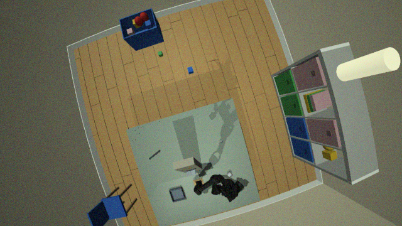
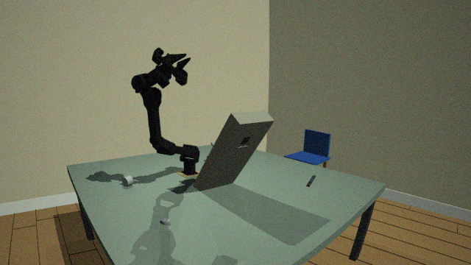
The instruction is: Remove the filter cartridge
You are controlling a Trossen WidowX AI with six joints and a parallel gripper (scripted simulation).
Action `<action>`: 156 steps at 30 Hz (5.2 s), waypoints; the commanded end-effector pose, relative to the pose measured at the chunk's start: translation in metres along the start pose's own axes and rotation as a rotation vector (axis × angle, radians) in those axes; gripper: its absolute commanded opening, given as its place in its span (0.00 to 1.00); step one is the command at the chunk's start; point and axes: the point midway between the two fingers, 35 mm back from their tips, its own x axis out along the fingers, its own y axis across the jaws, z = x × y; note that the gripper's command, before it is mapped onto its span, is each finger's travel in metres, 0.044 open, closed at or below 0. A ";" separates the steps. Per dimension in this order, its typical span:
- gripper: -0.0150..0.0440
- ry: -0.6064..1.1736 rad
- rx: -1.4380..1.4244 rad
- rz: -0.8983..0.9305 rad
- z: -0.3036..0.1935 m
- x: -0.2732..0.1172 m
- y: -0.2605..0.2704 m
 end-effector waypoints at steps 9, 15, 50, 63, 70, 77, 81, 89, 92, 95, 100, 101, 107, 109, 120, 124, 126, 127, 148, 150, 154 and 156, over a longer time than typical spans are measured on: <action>0.41 -0.025 -1.024 0.171 -0.154 -0.057 -0.026; 0.41 -0.078 -1.641 0.184 -0.214 -0.062 -0.076; 0.41 1.578 -3.482 -1.540 0.009 0.008 -0.308; 0.41 1.978 -3.301 -1.604 0.046 -0.013 -0.312; 0.41 1.977 -3.301 -1.604 0.046 -0.013 -0.312; 0.41 1.976 -3.302 -1.604 0.054 -0.008 -0.314; 0.41 1.976 -3.303 -1.604 0.060 -0.005 -0.316; 0.41 1.974 -3.305 -1.604 0.071 0.001 -0.319; 0.41 1.973 -3.305 -1.604 0.075 0.003 -0.320; 0.41 1.973 -3.306 -1.604 0.079 0.005 -0.321; 0.41 1.972 -3.307 -1.604 0.086 0.008 -0.323; 0.41 1.972 -3.307 -1.604 0.087 0.009 -0.323; 0.41 1.971 -3.308 -1.604 0.093 0.012 -0.325; 0.41 1.971 -3.308 -1.604 0.093 0.012 -0.325; 0.41 1.971 -3.308 -1.604 0.093 0.012 -0.326; 0.41 1.971 -3.308 -1.604 0.093 0.012 -0.326; 0.41 1.971 -3.308 -1.604 0.093 0.012 -0.326; 0.41 1.971 -3.308 -1.604 0.093 0.012 -0.326; 0.41 1.971 -3.308 -1.604 0.096 0.013 -0.326; 0.41 1.971 -3.308 -1.604 0.096 0.013 -0.326; 0.41 1.971 -3.308 -1.604 0.096 0.013 -0.326; 0.41 1.971 -3.308 -1.604 0.097 0.014 -0.326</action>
